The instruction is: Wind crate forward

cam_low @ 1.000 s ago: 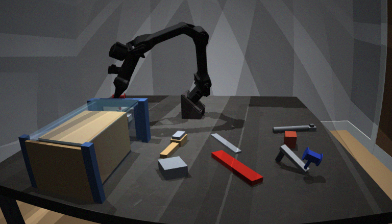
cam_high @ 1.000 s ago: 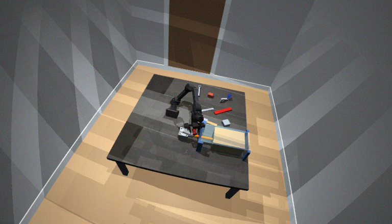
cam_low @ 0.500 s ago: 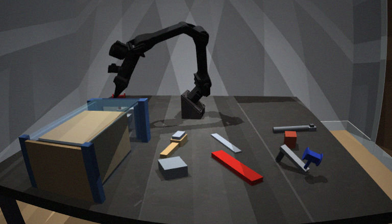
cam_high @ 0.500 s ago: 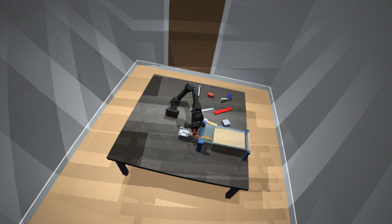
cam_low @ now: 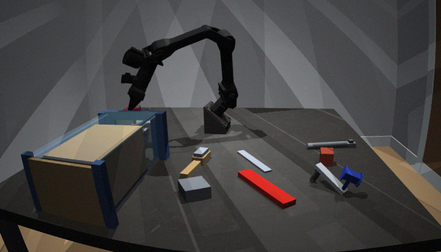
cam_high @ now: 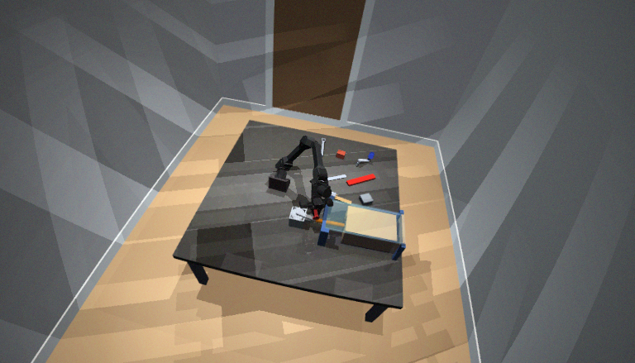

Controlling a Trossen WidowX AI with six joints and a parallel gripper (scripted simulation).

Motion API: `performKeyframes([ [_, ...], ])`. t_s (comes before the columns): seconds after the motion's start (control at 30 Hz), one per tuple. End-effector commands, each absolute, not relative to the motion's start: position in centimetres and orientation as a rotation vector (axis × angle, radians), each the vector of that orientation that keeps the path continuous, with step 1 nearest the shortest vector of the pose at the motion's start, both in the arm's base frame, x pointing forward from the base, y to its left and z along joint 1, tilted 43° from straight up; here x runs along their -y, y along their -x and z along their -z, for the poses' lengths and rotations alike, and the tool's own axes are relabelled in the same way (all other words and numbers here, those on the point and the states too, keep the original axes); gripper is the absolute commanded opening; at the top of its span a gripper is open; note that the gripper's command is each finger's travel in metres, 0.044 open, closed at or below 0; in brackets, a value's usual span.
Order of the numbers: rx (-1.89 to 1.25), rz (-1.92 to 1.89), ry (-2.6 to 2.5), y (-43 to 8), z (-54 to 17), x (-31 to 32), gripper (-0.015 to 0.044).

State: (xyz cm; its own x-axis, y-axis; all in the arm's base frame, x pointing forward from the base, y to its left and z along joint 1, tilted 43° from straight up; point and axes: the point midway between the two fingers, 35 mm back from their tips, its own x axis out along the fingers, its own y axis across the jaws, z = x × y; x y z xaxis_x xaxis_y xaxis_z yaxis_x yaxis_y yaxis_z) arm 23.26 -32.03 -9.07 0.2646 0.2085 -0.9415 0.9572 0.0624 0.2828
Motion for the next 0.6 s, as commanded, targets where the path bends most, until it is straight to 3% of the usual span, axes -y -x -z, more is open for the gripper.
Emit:
performKeyframes([
  [0.0,-1.215,0.819,-1.428,-23.4,10.0,30.7,0.0000],
  [0.57,-1.215,0.818,-1.429,-23.7,9.0,29.5,0.0000],
])
